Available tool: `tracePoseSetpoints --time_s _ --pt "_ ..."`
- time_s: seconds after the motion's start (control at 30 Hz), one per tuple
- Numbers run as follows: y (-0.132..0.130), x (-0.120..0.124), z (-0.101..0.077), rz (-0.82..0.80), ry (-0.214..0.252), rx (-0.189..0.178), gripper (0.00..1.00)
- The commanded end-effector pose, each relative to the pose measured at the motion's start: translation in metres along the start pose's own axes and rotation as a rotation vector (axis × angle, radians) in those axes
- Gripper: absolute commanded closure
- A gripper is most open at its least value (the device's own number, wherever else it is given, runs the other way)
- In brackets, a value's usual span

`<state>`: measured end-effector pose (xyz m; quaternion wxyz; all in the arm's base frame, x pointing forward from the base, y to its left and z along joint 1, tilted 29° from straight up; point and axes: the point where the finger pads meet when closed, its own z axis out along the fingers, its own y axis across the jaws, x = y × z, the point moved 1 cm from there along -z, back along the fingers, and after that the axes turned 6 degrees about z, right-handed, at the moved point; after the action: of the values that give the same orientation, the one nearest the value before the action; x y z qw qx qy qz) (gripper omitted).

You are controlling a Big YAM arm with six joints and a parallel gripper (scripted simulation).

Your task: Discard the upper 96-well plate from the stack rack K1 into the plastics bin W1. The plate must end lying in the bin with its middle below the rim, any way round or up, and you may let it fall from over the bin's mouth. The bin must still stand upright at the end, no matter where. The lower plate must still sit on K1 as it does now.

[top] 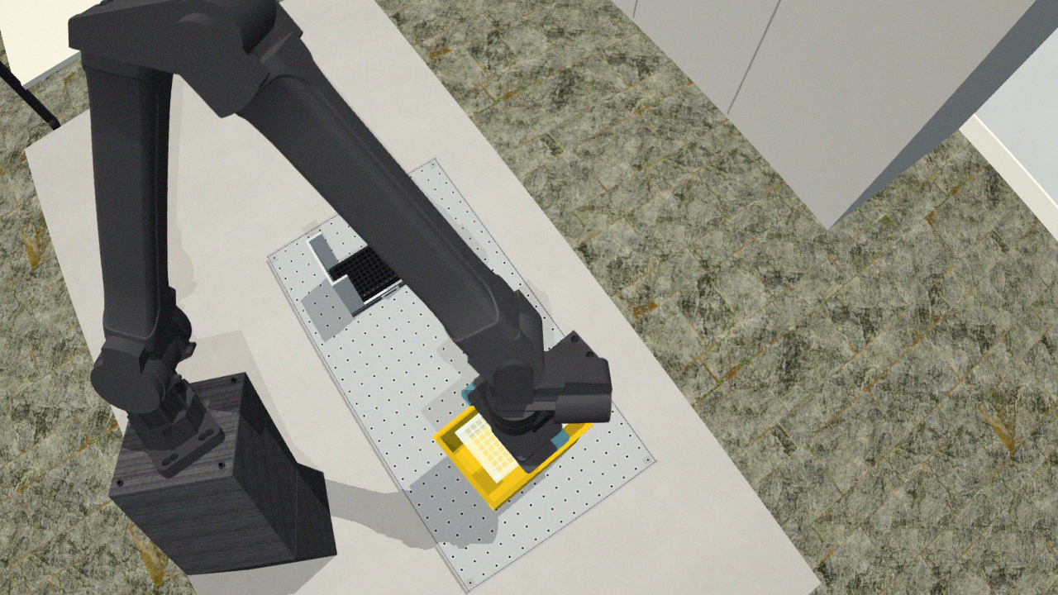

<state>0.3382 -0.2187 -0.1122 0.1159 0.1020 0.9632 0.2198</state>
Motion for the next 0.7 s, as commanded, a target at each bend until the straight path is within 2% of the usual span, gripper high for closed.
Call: tracePoseSetpoints --time_s 0.0,0.67 --pt "0.0083 -0.0087 -0.0055 -0.018 -0.013 0.01 1.0" --pt "0.0055 -0.0152 -0.0064 -0.022 -0.018 0.013 1.0"
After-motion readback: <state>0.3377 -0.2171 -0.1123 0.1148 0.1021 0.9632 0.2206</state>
